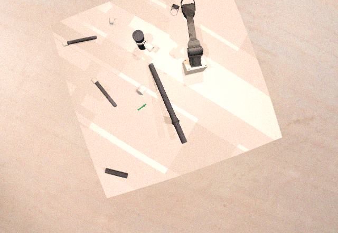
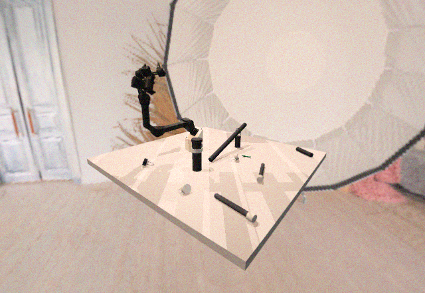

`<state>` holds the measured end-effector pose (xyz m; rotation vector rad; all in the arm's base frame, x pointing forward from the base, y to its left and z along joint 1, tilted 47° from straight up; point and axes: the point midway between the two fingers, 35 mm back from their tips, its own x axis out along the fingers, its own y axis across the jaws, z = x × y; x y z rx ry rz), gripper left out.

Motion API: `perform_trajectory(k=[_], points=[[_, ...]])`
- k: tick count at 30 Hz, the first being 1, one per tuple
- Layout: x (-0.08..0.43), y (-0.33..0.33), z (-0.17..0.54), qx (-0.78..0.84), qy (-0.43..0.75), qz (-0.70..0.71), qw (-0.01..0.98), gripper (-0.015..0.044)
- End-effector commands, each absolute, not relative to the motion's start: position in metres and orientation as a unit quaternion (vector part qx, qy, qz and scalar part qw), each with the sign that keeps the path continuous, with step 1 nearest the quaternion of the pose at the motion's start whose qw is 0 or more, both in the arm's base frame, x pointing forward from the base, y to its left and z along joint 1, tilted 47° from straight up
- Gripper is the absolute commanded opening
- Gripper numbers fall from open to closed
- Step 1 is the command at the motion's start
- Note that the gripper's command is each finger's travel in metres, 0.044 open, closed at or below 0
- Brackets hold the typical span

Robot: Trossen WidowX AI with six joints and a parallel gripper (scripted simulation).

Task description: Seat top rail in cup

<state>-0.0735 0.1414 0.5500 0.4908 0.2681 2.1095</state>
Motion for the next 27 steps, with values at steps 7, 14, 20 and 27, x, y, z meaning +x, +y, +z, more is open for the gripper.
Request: perform_trajectory(k=[7, 14, 20, 27], points=[[-0.005, 0.252, 0.464, 0.169, 0.253, 0.714, 0.63, 0.044], [0.06, 0.298, 0.375, 0.122, 0.344, 0.566, 0.74, 0.044], [0.113, 0.305, 0.29, 0.055, 0.404, 0.417, 0.812, 0.044], [0.167, 0.274, 0.194, -0.054, 0.45, 0.228, 0.862, 0.044]])
